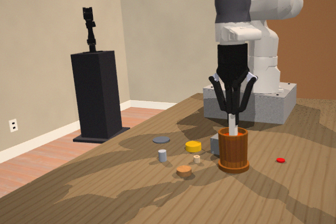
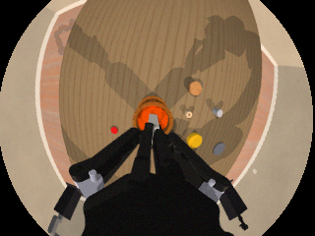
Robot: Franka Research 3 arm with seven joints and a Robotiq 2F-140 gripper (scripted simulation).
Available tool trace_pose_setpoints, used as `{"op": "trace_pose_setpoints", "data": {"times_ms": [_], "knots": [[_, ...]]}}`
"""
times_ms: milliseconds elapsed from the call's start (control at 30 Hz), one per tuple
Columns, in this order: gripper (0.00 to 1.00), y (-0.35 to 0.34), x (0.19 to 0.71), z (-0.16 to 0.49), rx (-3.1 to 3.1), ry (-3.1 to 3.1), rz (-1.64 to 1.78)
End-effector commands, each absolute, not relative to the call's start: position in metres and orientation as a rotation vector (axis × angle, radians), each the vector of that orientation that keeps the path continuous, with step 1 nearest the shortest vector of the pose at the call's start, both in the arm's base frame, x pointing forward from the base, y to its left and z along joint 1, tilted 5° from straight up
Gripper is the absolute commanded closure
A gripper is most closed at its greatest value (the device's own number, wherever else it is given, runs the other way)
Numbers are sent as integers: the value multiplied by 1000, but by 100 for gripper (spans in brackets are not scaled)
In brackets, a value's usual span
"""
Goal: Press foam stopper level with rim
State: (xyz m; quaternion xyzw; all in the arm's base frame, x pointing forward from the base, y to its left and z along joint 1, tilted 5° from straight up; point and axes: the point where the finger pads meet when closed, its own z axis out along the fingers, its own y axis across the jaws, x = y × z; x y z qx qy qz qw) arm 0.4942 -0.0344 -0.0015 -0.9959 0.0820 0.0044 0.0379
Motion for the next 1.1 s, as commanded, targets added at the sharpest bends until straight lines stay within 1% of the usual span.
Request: {"op": "trace_pose_setpoints", "data": {"times_ms": [0,500,1067], "knots": [[100,-33,486,-9,-3053,258,42],[100,-33,487,-4,-3053,258,42],[100,-38,493,34,-3053,258,42]]}}
